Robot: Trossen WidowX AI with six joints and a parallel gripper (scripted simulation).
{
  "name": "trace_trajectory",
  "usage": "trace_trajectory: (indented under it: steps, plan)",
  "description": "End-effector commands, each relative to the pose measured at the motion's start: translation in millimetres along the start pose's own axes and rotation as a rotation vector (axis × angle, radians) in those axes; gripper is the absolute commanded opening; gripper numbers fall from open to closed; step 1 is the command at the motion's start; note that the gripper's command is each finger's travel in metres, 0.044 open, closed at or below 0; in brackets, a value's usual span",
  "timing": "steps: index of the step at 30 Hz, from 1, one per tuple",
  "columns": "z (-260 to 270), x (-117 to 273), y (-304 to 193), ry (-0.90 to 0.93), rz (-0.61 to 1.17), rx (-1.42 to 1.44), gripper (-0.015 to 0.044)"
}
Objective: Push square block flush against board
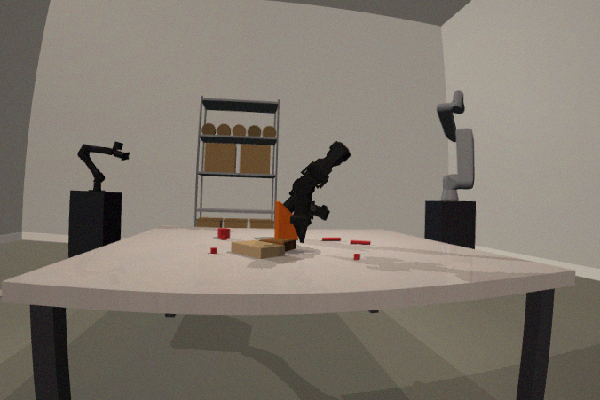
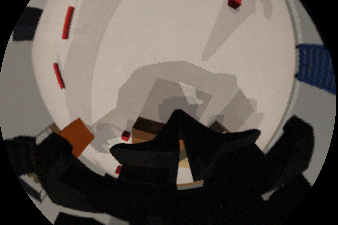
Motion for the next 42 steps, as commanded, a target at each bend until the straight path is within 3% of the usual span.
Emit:
trace_trajectory:
  steps: [1, 8, 42]
  plan:
    - [-0.7, 29.0, 3.3, -0.029, -0.007, 0.020, 0.0000]
    - [1.5, 29.1, 1.6, -0.029, -0.007, -0.032, 0.0000]
    - [57.3, 29.0, -36.2, -0.022, -0.019, -1.204, 0.0000]
Point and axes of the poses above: the point midway between the two fingers, 35 mm back from their tips, its own x axis back along the fingers, its own z axis across the jaws, y = z × x, the point moved 10 cm from there along x, back along the fingers, and after that the axes turned 15 degrees about -x, right-handed, at the moved point
